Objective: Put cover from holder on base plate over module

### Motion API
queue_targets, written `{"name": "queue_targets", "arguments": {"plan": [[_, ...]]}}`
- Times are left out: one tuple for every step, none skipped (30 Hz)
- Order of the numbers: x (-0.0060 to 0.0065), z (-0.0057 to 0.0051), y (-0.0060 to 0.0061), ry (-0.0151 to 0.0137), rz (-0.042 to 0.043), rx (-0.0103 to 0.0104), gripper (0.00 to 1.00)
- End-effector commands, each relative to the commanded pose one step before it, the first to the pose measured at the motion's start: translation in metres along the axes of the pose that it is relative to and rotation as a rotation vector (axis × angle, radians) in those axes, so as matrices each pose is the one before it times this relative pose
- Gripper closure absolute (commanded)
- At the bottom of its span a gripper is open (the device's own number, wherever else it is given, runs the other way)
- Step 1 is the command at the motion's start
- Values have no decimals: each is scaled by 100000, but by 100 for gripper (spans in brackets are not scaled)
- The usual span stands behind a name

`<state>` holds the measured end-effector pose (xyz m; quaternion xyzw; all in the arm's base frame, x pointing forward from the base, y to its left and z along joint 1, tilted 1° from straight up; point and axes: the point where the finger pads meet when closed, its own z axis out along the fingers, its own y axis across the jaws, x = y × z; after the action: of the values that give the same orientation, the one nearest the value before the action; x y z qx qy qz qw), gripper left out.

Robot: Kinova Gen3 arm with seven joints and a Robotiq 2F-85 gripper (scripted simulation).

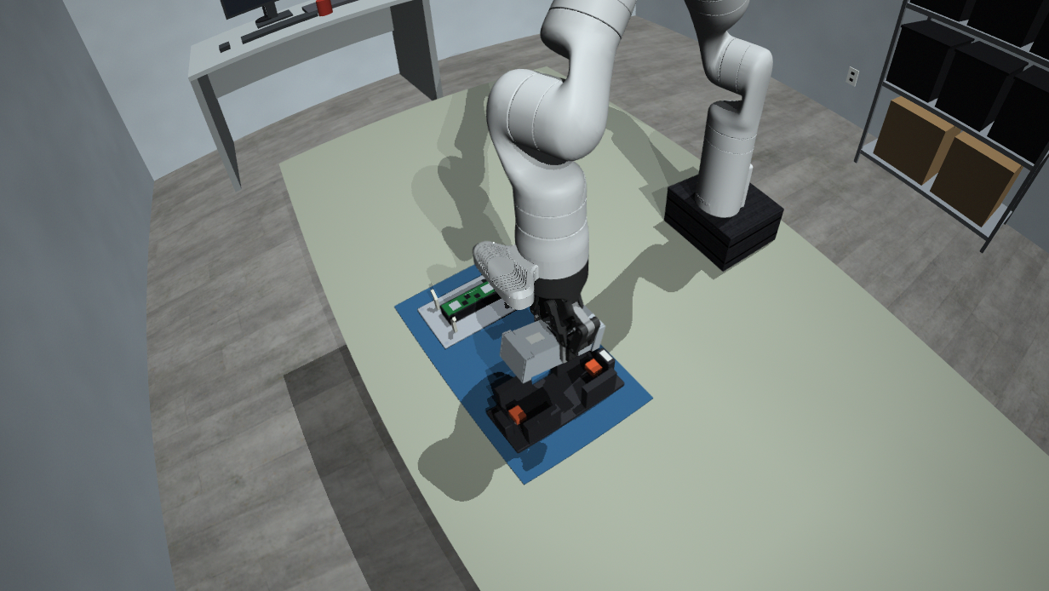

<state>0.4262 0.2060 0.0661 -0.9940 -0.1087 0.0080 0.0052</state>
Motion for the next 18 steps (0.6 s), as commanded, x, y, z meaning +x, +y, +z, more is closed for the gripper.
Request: {"name": "queue_targets", "arguments": {"plan": [[46, -65, -11, 157, 1, 39, 99], [0, 0, 0, 0, 0, 0, 99], [0, 0, 0, 0, 0, 0, 99], [0, 0, 0, 0, 0, 0, 99], [0, 0, 0, 0, 0, 0, 99], [0, 0, 0, 0, 0, 0, 99], [0, 0, 0, 0, 0, 0, 99], [0, 0, 0, 0, 0, 0, 99], [0, 0, 0, 0, 0, 0, 99], [0, 0, 0, 0, 0, 0, 99], [0, 0, 0, 0, 0, 0, 99], [0, 0, 0, 0, 0, 0, 99], [0, 0, 0, 0, 0, 0, 99], [0, 0, 0, 0, 0, 0, 99], [0, 0, 0, 0, 0, 0, 99], [0, 0, 0, 0, 0, 0, 99], [0, 0, 0, 1, 0, 0, 100], [0, 0, 0, 0, 0, 0, 100]]}}
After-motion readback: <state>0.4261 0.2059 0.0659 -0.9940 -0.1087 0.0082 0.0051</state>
